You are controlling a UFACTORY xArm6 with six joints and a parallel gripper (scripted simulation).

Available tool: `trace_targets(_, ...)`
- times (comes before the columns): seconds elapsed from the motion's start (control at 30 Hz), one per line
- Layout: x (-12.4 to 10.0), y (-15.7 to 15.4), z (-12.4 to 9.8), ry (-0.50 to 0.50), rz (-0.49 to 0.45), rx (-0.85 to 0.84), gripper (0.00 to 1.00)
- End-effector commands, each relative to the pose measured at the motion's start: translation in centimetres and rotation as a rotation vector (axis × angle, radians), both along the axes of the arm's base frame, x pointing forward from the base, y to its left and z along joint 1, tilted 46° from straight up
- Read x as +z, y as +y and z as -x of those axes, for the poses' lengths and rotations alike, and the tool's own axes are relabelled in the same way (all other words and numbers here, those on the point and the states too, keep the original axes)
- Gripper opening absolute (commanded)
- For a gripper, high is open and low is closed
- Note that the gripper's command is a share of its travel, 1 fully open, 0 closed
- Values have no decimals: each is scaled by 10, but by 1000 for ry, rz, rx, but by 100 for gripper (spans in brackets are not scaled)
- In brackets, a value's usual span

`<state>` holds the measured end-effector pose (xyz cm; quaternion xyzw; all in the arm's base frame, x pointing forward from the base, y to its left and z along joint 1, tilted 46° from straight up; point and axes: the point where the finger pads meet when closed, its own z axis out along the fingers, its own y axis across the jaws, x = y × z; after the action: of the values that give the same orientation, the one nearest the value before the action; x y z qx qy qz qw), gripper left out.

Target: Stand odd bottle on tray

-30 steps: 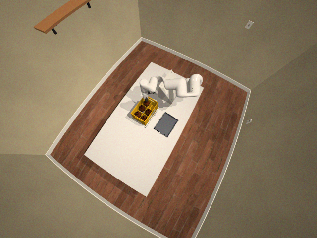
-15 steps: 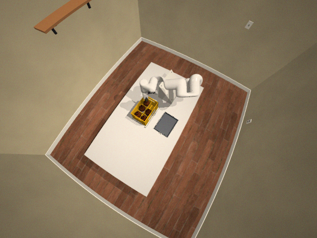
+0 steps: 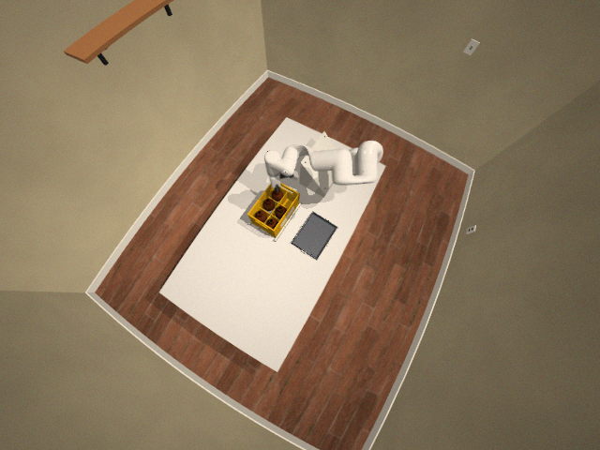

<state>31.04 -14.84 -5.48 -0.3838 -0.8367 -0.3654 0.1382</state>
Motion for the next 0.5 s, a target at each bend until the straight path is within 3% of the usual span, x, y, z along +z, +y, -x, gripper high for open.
trace_targets(0.0,-3,2,-1,-2,3,-1,65)
trace_targets(0.47,-15,13,-2,-2,3,-1,65)
